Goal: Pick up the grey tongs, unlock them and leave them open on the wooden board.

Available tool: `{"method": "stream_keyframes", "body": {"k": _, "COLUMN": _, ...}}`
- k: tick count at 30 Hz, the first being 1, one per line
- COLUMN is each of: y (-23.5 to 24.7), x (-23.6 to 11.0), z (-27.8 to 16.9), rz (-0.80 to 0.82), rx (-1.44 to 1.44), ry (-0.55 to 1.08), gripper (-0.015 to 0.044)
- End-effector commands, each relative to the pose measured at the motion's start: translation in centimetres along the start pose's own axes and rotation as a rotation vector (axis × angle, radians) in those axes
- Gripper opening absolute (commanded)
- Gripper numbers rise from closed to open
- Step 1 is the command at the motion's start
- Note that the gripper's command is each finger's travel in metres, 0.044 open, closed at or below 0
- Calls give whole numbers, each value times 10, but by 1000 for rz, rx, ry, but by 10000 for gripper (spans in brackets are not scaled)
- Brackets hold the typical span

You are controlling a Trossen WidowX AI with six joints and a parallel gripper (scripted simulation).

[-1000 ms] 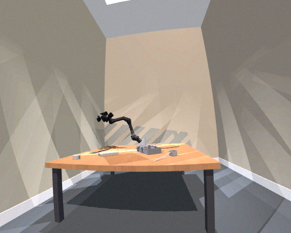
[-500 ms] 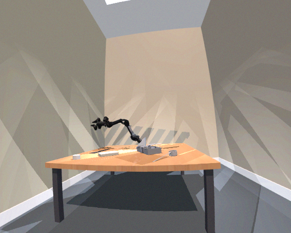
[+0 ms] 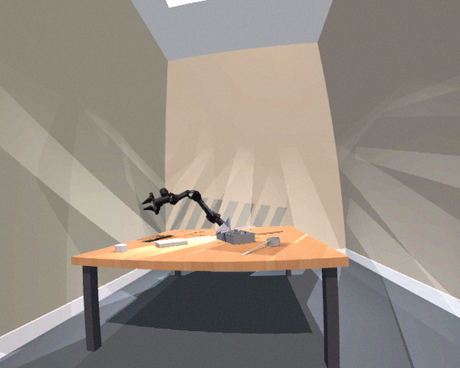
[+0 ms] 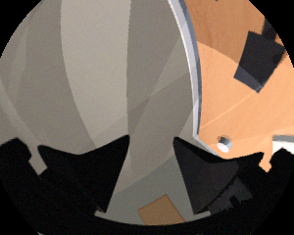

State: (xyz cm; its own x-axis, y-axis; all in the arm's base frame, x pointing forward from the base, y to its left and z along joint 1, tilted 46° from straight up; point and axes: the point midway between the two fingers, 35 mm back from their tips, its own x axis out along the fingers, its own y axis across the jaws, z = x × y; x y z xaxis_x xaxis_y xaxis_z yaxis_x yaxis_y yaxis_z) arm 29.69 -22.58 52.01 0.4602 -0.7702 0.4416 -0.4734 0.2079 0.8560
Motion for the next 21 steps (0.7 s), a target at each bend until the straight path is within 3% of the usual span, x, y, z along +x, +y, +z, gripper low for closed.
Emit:
{"method": "stream_keyframes", "body": {"k": 1, "y": -60, "x": -10, "z": -29, "rz": -154, "rx": -58, "ry": 58, "gripper": 260}}
{"method": "stream_keyframes", "body": {"k": 11, "y": -202, "x": -84, "z": -101, "rz": -520, "rx": -294, "ry": 257, "gripper": 260}}
{"method": "stream_keyframes", "body": {"k": 21, "y": -316, "x": -219, "z": -142, "rz": -832, "rx": -617, "ry": 513, "gripper": 260}}
